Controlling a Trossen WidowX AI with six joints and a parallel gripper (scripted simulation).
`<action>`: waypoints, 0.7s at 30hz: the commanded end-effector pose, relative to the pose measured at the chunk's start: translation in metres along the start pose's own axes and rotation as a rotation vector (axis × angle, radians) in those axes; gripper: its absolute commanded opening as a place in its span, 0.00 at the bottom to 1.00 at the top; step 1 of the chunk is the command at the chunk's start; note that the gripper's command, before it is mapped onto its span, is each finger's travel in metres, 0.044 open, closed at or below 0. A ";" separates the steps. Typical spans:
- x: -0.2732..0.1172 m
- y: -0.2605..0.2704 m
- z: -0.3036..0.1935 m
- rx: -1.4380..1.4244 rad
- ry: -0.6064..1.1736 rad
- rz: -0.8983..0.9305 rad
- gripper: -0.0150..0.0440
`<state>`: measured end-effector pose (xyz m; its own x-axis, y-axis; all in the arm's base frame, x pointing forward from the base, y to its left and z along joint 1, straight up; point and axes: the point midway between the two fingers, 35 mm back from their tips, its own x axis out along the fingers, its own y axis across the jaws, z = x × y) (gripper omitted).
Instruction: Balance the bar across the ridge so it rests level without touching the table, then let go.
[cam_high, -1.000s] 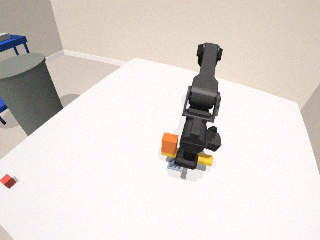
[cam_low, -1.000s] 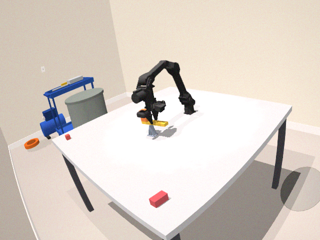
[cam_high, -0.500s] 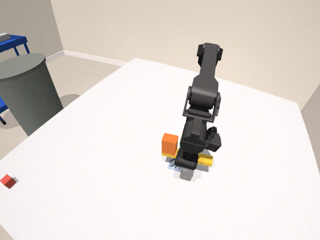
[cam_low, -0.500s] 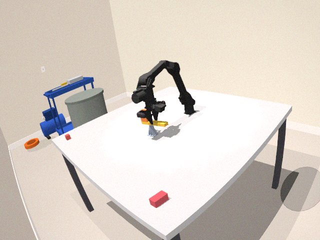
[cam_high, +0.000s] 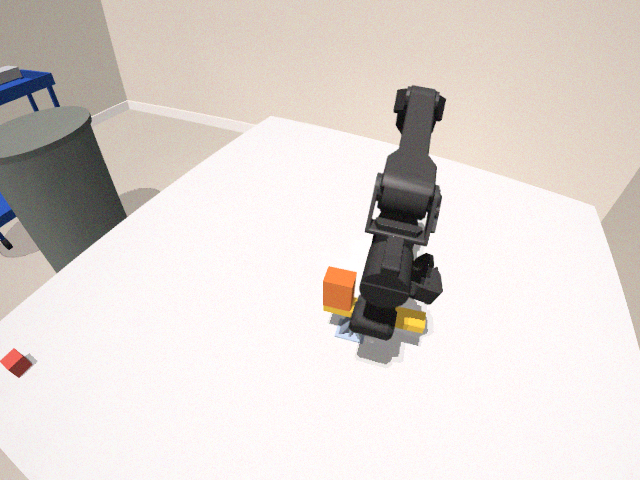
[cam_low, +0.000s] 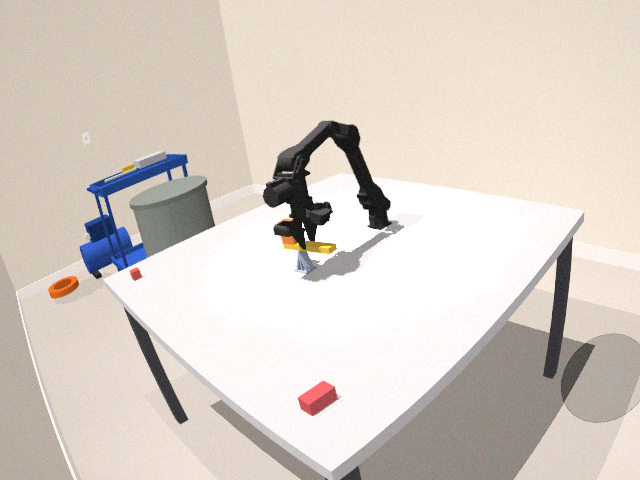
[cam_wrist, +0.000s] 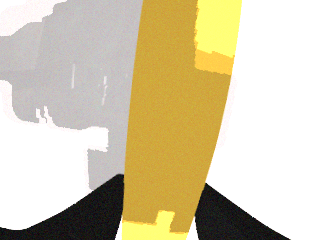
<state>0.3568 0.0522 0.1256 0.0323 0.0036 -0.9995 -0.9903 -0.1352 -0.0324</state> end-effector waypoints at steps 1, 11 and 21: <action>0.000 0.000 0.000 -0.003 -0.001 -0.004 0.25; 0.000 0.000 0.000 -0.003 -0.001 -0.004 0.25; 0.001 0.000 0.000 -0.003 -0.001 -0.004 0.25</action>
<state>0.3568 0.0521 0.1240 0.0329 0.0037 -0.9995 -0.9903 -0.1352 -0.0331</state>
